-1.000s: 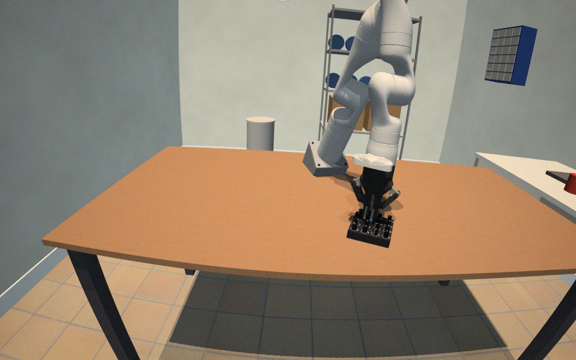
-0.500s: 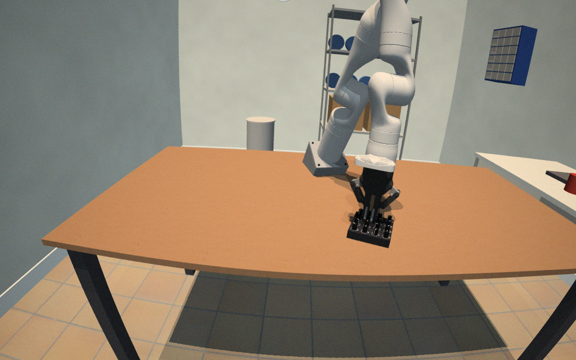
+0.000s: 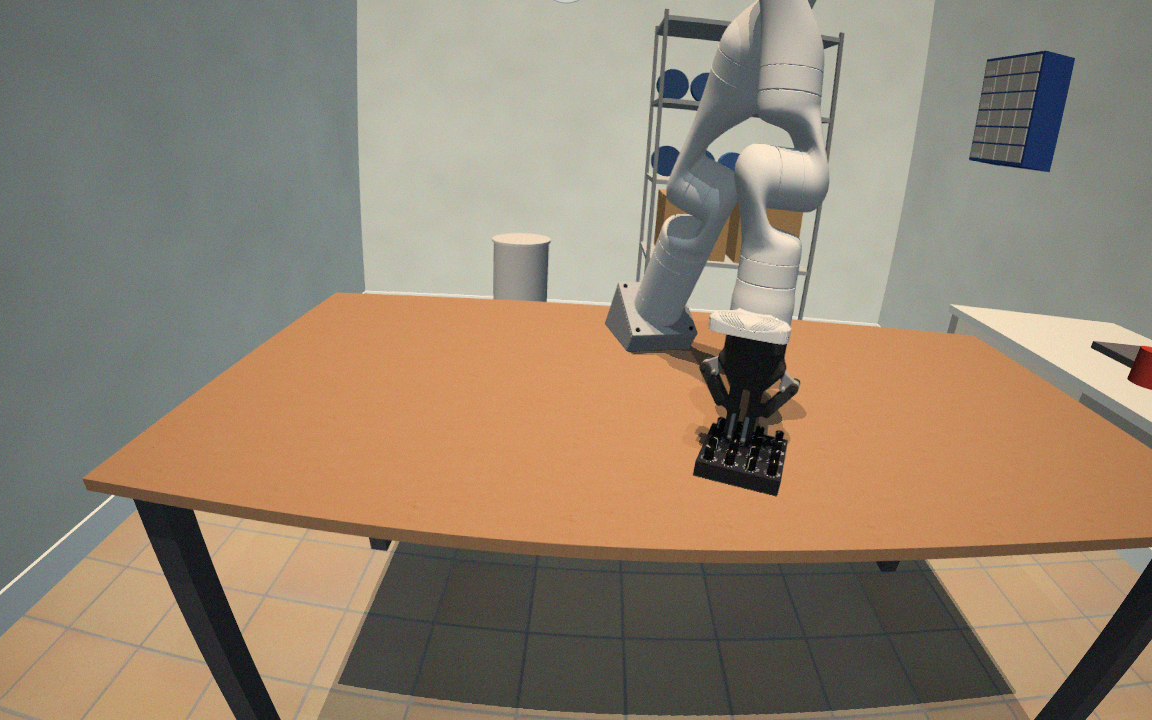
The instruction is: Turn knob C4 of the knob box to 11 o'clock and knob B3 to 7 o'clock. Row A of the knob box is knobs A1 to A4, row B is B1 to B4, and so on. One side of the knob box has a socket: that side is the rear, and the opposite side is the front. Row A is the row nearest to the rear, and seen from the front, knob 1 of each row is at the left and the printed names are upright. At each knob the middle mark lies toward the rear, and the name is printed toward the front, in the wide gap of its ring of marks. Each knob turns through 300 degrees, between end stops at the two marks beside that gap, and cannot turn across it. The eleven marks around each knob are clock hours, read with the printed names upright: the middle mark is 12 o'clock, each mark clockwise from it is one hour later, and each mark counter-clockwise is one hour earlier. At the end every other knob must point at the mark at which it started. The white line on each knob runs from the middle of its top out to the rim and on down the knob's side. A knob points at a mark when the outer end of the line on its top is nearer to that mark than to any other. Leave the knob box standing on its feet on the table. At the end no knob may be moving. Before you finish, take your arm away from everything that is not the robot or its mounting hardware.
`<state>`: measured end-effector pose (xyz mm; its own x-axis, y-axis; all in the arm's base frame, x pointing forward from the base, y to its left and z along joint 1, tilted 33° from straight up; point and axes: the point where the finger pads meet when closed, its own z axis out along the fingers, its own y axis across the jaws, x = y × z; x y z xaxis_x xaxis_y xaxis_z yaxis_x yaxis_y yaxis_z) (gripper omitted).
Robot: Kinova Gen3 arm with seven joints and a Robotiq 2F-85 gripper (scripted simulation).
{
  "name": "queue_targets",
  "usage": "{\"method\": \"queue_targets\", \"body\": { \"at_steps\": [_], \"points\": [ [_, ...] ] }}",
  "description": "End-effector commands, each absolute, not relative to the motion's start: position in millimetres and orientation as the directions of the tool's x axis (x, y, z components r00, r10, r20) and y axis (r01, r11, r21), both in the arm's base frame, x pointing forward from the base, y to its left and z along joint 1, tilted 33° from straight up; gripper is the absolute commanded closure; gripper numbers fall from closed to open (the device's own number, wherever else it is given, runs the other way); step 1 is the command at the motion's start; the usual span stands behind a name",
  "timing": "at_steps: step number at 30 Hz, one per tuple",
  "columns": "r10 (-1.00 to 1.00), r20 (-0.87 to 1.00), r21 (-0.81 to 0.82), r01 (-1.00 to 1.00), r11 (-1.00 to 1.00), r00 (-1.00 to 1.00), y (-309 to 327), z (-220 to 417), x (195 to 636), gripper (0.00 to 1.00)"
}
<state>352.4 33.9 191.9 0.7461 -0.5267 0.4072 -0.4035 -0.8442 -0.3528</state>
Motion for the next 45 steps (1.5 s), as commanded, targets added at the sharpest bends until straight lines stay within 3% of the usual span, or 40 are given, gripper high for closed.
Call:
{"method": "queue_targets", "body": {
  "at_steps": [1,8,9,45],
  "points": [
    [-0.527,0.406,-0.355,-0.403,-0.844,0.747,33.7,192.0,352.3,0.92],
    [-0.527,0.406,-0.355,-0.403,-0.844,0.747,33.7,192.0,352.3,0.92],
    [-0.527,0.406,-0.355,-0.403,-0.844,0.747,33.7,192.0,352.3,0.81],
    [-0.527,0.406,-0.354,-0.403,-0.844,0.747,33.6,192.2,352.1,0.81]
  ]
}}
